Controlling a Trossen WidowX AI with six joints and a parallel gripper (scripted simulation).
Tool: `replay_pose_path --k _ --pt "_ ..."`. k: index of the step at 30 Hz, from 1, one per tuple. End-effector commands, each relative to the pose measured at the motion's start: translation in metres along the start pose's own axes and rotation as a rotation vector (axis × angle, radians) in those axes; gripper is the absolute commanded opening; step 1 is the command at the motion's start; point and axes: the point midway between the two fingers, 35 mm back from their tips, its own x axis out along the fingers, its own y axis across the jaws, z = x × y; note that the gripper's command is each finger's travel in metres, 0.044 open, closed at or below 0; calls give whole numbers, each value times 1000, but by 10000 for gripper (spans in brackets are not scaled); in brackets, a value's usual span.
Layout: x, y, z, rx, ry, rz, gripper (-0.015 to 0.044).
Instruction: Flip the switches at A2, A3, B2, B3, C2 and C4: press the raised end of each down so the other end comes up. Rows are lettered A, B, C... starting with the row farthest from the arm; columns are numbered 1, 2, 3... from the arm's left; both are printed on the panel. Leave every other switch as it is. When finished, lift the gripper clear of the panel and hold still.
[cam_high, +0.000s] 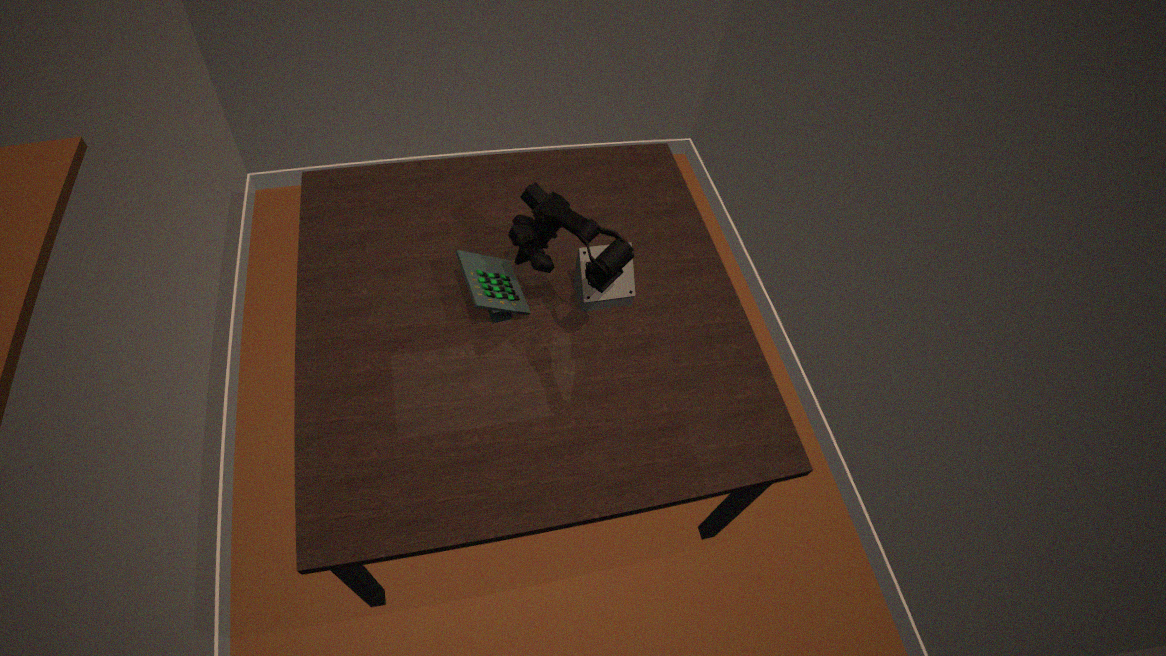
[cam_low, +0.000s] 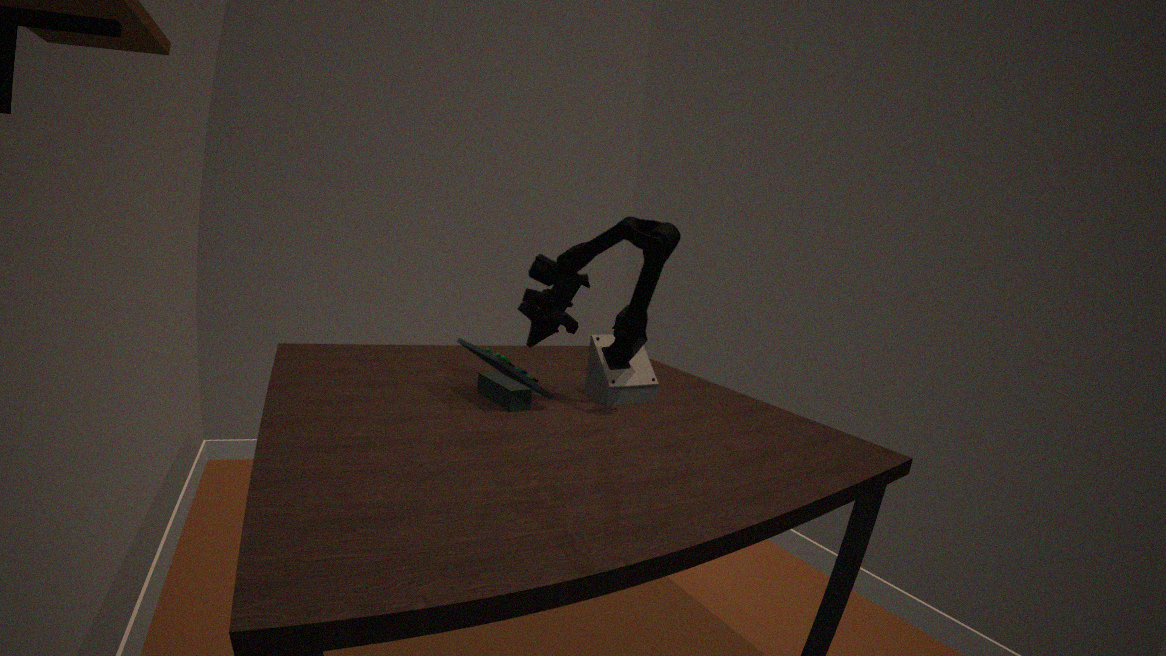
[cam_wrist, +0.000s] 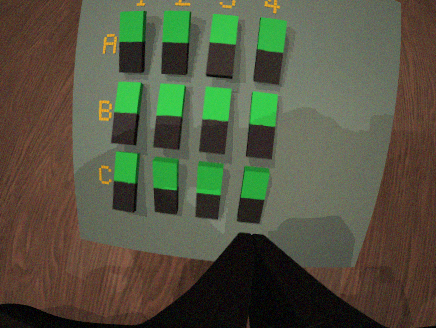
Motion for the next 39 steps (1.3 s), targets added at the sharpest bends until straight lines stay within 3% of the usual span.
replay_pose_path --k 1,6,39 --pt "2 -7 1 -8 6 -3 0" --pt "35 -6 2 -8 29 -1 0" --pt "60 -6 2 -9 28 0 0"
